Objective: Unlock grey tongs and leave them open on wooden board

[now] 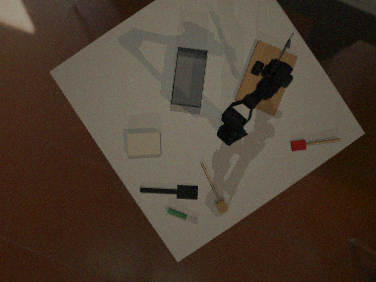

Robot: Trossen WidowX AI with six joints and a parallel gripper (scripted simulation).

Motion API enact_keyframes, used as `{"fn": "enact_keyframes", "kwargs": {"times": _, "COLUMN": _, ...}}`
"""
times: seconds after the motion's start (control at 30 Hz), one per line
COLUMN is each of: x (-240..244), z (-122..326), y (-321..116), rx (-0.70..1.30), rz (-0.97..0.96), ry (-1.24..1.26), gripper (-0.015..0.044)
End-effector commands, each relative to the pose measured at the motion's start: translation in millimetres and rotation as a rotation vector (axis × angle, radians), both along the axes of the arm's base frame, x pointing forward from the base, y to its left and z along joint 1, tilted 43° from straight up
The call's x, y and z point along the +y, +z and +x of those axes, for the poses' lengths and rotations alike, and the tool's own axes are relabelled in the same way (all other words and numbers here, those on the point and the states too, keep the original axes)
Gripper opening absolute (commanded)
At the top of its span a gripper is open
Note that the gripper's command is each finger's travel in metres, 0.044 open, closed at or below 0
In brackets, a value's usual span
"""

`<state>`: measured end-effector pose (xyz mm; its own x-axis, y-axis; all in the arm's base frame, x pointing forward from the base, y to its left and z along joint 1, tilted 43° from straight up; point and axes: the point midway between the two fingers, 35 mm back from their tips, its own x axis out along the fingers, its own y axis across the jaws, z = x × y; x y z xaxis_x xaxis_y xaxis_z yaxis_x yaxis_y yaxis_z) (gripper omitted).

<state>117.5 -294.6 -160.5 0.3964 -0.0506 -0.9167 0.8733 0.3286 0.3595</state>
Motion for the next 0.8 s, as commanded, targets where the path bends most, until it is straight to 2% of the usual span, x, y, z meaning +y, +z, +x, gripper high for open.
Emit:
{"fn": "enact_keyframes", "kwargs": {"times": 0.0, "x": 0.1, "z": -0.1, "y": 8.1, "rx": -0.029, "rz": -0.053, "ry": -0.019, "gripper": -0.0150}}
{"fn": "enact_keyframes", "kwargs": {"times": 0.2, "x": 6.7, "z": -1.9, "y": 16.4, "rx": -0.055, "rz": -0.110, "ry": -0.039, "gripper": -0.0150}}
{"fn": "enact_keyframes", "kwargs": {"times": 0.77, "x": 6.9, "z": -1.9, "y": 16.7, "rx": -0.056, "rz": -0.112, "ry": -0.039, "gripper": -0.0150}}
